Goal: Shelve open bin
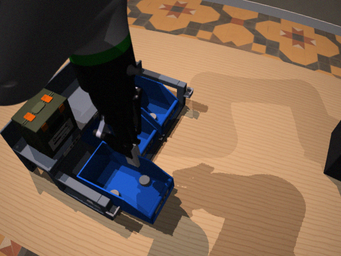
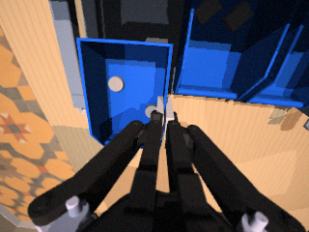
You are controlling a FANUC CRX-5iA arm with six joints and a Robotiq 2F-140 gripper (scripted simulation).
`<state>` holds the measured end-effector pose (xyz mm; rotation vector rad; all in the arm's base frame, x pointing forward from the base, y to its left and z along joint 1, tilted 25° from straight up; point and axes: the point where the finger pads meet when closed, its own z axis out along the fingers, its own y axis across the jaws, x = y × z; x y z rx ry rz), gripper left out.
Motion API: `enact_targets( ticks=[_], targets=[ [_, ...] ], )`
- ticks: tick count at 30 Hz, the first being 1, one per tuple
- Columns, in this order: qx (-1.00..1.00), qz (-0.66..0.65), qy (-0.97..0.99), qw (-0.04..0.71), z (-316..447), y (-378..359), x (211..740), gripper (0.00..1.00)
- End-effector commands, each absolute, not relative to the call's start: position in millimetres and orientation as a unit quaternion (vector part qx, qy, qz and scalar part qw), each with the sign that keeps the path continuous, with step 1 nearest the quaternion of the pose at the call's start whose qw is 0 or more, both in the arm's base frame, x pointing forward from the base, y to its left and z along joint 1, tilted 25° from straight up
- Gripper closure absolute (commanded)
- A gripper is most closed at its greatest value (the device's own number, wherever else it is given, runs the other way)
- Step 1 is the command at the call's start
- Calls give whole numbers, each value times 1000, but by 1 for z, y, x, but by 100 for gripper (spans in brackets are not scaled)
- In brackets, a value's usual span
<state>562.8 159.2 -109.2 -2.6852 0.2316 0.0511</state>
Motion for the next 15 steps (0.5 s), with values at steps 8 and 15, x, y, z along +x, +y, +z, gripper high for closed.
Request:
enact_targets(
  ticks=[8, 15],
  targets=[
    [-971, 18, 84, 221, -110, 159, 563, 100],
    [-971, 18, 84, 221, -111, 160, 563, 100]
  ],
)
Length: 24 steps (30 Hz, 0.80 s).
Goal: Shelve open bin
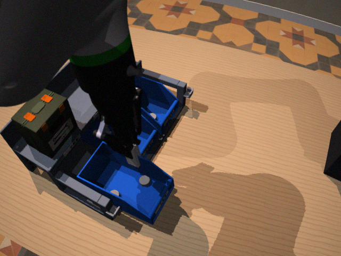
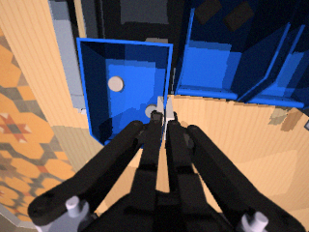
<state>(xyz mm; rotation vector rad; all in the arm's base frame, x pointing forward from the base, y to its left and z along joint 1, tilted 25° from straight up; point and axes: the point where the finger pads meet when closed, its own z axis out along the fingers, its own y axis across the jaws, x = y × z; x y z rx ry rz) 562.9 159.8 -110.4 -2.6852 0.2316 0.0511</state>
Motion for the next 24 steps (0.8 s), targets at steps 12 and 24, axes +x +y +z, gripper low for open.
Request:
enact_targets(
  ticks=[12, 24],
  targets=[
    [-971, 18, 84, 221, -114, 161, 564, 100],
    [-971, 18, 84, 221, -116, 162, 564, 100]
  ],
)
